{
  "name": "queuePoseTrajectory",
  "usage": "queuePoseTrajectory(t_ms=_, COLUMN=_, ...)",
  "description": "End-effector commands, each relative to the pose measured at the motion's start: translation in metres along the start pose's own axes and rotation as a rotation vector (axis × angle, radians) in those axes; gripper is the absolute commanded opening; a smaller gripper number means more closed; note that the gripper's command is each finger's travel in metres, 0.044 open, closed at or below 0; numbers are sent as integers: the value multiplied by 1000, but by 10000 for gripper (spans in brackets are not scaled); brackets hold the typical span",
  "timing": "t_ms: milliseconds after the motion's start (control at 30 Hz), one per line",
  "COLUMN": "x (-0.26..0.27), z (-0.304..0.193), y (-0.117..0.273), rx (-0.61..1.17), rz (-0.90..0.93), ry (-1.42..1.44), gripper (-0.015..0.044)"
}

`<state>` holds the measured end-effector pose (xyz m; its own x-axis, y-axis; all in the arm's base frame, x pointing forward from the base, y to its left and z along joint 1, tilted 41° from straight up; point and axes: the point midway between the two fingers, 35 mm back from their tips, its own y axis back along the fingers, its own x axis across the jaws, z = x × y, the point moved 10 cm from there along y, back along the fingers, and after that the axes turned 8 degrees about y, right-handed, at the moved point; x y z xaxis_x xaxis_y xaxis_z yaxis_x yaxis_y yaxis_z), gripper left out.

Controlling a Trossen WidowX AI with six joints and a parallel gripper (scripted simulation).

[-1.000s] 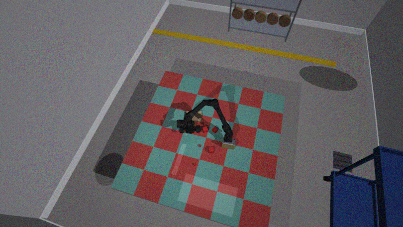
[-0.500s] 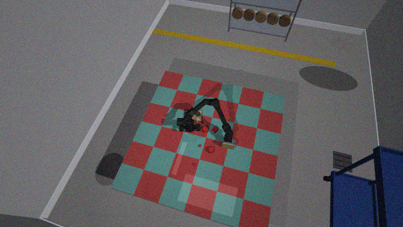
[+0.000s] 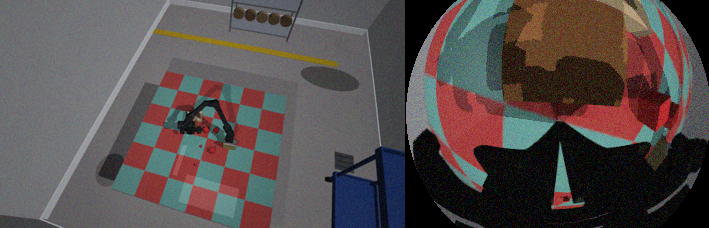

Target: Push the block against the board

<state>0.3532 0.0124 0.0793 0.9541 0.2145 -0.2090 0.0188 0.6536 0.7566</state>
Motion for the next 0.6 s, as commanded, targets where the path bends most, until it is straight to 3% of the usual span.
queuePoseTrajectory(t_ms=0, x=1, z=-9, y=-1, rx=2, rz=-2, ry=3, gripper=0)
queuePoseTrajectory(t_ms=467, x=2, z=-29, y=-2, rx=1, rz=-3, ry=2, gripper=0)
queuePoseTrajectory(t_ms=567, x=3, z=-24, y=26, rx=1, rz=-1, ry=2, gripper=0)
